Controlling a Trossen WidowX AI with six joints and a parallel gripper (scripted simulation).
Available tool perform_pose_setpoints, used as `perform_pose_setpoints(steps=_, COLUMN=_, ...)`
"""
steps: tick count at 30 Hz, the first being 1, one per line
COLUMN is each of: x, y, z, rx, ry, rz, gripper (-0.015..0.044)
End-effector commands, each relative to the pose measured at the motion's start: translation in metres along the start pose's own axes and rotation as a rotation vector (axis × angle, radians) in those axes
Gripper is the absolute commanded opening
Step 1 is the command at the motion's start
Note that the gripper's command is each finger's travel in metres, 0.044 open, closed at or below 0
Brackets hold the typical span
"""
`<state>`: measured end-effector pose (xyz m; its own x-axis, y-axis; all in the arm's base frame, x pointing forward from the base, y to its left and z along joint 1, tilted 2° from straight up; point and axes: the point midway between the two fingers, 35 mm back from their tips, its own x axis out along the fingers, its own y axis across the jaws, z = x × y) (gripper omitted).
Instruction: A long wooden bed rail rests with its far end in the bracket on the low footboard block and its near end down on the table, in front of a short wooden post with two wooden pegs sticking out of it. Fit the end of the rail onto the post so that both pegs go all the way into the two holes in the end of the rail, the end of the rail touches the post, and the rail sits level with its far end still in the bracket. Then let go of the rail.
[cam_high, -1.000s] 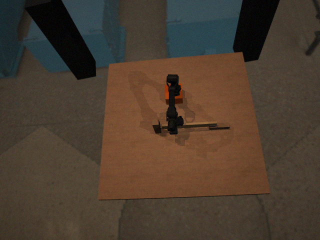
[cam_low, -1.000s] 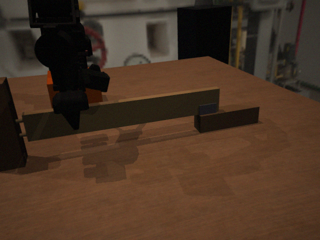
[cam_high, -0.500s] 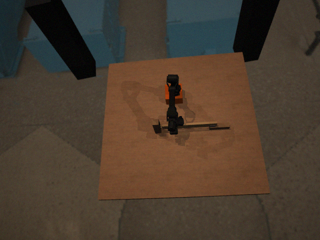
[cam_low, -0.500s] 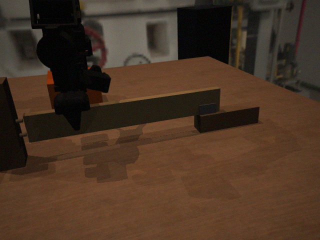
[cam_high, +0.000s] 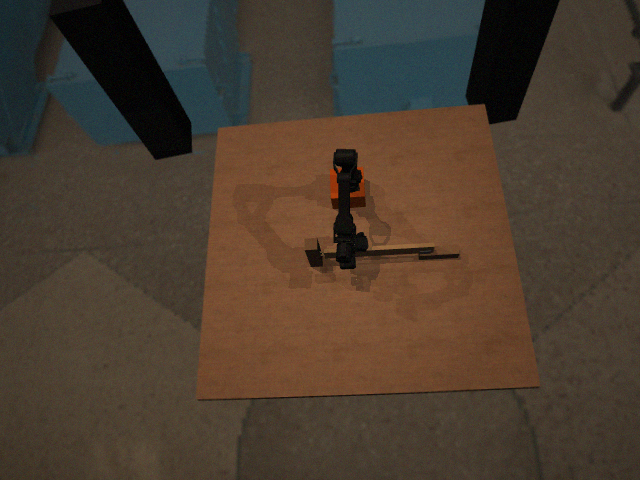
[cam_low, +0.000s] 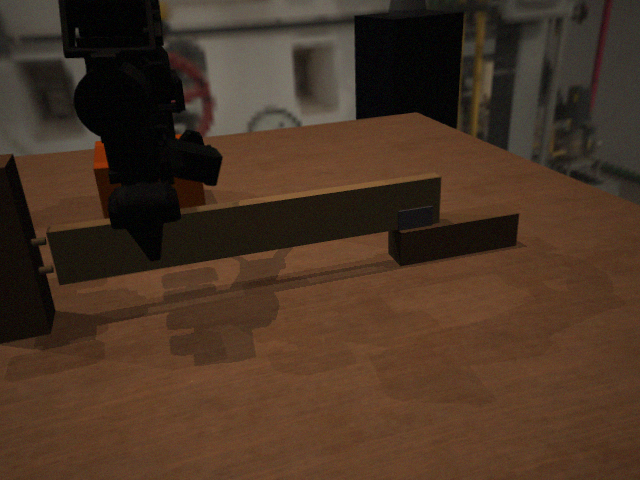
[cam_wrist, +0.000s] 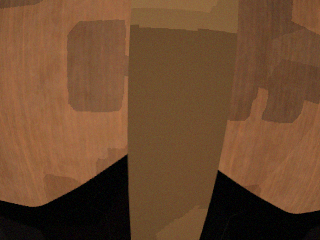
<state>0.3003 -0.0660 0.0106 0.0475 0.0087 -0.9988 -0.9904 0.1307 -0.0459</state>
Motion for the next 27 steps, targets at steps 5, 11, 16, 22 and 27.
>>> perform_pose_setpoints(steps=5, x=-0.0033, y=0.0001, z=0.001, rx=0.001, ry=-0.001, rz=-0.003, gripper=0.0)
perform_pose_setpoints(steps=11, x=-0.0035, y=0.0001, z=-0.0001, rx=0.001, ry=-0.001, rz=-0.003, gripper=0.0)
perform_pose_setpoints(steps=16, x=-0.0039, y=0.0, z=-0.0017, rx=0.001, ry=-0.001, rz=-0.003, gripper=0.0)
perform_pose_setpoints(steps=22, x=-0.0047, y=-0.0003, z=-0.0034, rx=0.001, ry=-0.001, rz=-0.003, gripper=0.0)
perform_pose_setpoints(steps=27, x=-0.0054, y=-0.0006, z=-0.0048, rx=0.001, ry=-0.001, rz=-0.003, gripper=0.0)
